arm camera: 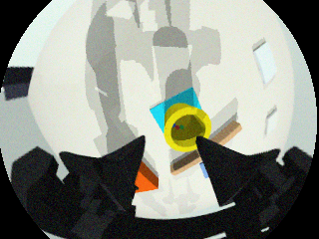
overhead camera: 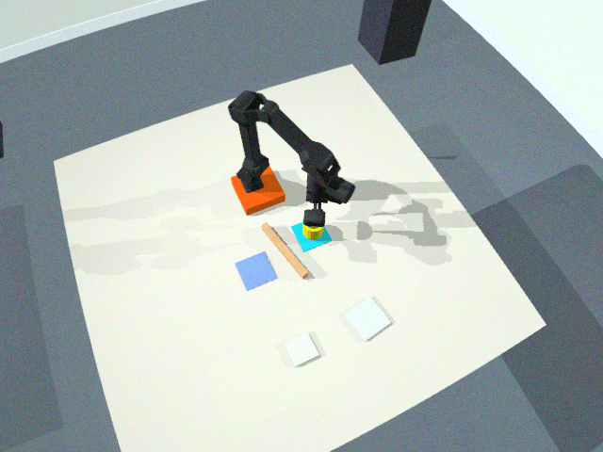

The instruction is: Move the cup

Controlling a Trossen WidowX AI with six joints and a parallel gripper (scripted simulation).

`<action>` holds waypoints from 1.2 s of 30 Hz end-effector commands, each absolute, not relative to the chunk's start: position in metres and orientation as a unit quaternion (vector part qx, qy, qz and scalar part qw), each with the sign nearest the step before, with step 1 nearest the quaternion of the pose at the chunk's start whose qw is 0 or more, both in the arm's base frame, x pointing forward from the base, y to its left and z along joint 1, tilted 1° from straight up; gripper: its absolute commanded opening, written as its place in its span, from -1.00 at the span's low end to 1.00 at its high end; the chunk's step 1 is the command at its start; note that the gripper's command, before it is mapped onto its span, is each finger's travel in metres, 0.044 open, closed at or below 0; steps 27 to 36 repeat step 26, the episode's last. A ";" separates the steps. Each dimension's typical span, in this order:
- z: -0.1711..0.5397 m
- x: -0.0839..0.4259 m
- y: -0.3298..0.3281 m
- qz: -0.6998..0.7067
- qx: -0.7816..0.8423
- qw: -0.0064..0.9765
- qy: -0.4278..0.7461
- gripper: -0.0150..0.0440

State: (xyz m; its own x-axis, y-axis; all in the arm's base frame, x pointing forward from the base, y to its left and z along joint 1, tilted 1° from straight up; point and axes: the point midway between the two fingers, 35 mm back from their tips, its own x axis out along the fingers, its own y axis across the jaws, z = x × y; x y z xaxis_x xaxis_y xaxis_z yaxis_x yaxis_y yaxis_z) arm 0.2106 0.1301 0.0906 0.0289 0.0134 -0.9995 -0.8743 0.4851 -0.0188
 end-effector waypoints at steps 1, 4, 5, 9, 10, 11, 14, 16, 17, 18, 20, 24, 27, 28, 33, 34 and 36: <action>0.092 0.211 0.130 0.358 -0.360 0.620 0.598 0.89; 0.098 0.211 0.130 0.357 -0.360 0.620 0.598 1.00; 0.102 0.211 0.131 0.357 -0.360 0.620 0.598 1.00; 0.116 0.211 0.131 0.357 -0.360 0.621 0.598 1.00; 0.119 0.211 0.131 0.357 -0.360 0.621 0.598 1.00; 0.123 0.211 0.131 0.357 -0.360 0.621 0.597 1.00; 0.133 0.211 0.131 0.356 -0.360 0.622 0.597 1.00; 0.140 0.211 0.131 0.356 -0.360 0.622 0.597 1.00; 0.143 0.211 0.131 0.356 -0.360 0.622 0.597 1.00; 0.146 0.211 0.131 0.356 -0.360 0.622 0.597 1.00; 0.151 0.210 0.131 0.356 -0.360 0.623 0.597 1.00; 0.155 0.210 0.132 0.356 -0.360 0.623 0.596 1.00; 0.151 0.211 0.132 0.358 -0.360 0.622 0.596 1.00; 0.151 0.211 0.132 0.358 -0.360 0.622 0.596 1.00; 0.151 0.211 0.132 0.358 -0.360 0.622 0.596 1.00; 0.151 0.211 0.132 0.358 -0.360 0.622 0.596 1.00; 0.151 0.211 0.132 0.358 -0.360 0.622 0.596 1.00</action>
